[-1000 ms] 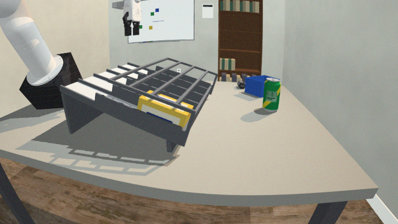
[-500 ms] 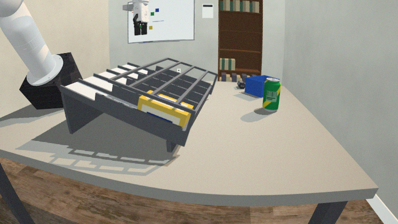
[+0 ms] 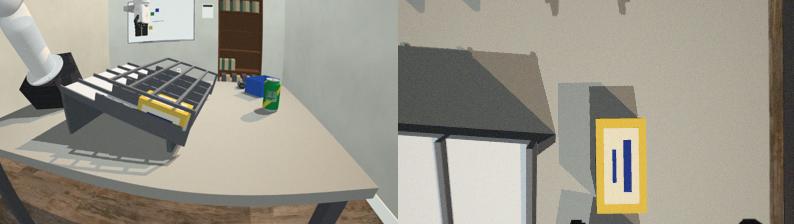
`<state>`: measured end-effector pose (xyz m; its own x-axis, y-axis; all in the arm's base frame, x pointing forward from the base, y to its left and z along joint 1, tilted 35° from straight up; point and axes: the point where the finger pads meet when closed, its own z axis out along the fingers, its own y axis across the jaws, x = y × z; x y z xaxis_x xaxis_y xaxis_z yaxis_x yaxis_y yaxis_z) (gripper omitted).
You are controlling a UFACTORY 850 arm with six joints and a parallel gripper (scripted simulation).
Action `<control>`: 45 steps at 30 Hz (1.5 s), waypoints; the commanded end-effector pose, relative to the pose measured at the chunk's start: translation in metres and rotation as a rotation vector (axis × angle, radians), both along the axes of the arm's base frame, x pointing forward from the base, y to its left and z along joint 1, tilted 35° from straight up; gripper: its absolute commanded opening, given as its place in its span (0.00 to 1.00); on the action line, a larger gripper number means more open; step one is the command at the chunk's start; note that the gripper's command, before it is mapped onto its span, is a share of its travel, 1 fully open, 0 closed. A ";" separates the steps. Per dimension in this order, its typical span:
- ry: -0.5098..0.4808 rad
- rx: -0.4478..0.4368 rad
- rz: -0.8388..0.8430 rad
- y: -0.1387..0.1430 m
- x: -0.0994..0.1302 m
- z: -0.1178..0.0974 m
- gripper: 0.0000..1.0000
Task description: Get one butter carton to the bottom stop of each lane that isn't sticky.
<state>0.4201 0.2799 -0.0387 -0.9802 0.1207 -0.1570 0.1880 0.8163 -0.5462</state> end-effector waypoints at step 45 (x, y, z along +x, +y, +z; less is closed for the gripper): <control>0.002 0.001 0.000 -0.076 0.007 -0.108 0.90</control>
<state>0.4244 0.2121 -0.1336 -0.9808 0.1221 -0.1518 0.1863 0.8158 -0.5475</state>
